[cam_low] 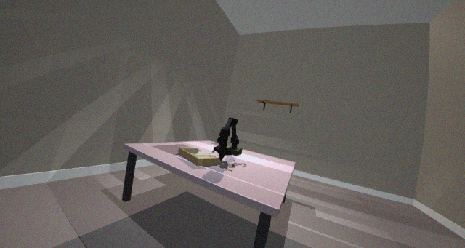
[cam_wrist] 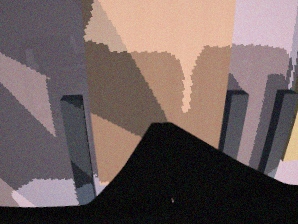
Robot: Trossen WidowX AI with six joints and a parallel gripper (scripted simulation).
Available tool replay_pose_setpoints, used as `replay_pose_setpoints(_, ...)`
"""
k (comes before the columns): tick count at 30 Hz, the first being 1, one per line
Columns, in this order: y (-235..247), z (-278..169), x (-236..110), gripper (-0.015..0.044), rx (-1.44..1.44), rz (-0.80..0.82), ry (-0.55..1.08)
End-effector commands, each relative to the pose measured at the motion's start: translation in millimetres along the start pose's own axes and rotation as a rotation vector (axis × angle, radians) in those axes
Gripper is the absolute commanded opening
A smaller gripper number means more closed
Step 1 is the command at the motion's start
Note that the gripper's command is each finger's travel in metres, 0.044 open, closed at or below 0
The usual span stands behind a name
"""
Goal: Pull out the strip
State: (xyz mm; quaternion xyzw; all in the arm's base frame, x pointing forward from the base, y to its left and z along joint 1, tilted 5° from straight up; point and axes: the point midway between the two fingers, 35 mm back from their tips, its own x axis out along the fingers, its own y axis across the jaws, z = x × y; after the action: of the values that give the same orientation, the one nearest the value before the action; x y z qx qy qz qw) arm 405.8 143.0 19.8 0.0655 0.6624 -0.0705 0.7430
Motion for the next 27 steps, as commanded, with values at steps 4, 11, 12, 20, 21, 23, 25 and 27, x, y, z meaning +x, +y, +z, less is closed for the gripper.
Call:
replay_pose_setpoints(4, 0.7, 0.5, 2.4, 0.0, -0.004, 0.004, 0.0)
replay_pose_setpoints(11, 0.7, 0.5, 3.1, 0.0, -0.004, 0.004, 0.0)
replay_pose_setpoints(12, 0.7, 0.5, 3.2, 0.0, -0.004, 0.004, 0.0)
replay_pose_setpoints(20, 0.8, 0.8, 4.0, 0.0, -0.004, 0.004, 0.0)
replay_pose_setpoints(21, 0.8, 0.8, 4.1, 0.0, -0.004, 0.004, 0.0)
replay_pose_setpoints(23, 0.9, 0.9, 4.3, 0.0, -0.004, 0.004, 0.0)
replay_pose_setpoints(25, 0.9, 1.0, 4.5, 0.0, -0.004, 0.004, 0.0)
replay_pose_setpoints(27, 0.9, 1.0, 4.7, 0.0, -0.004, 0.004, 0.0)
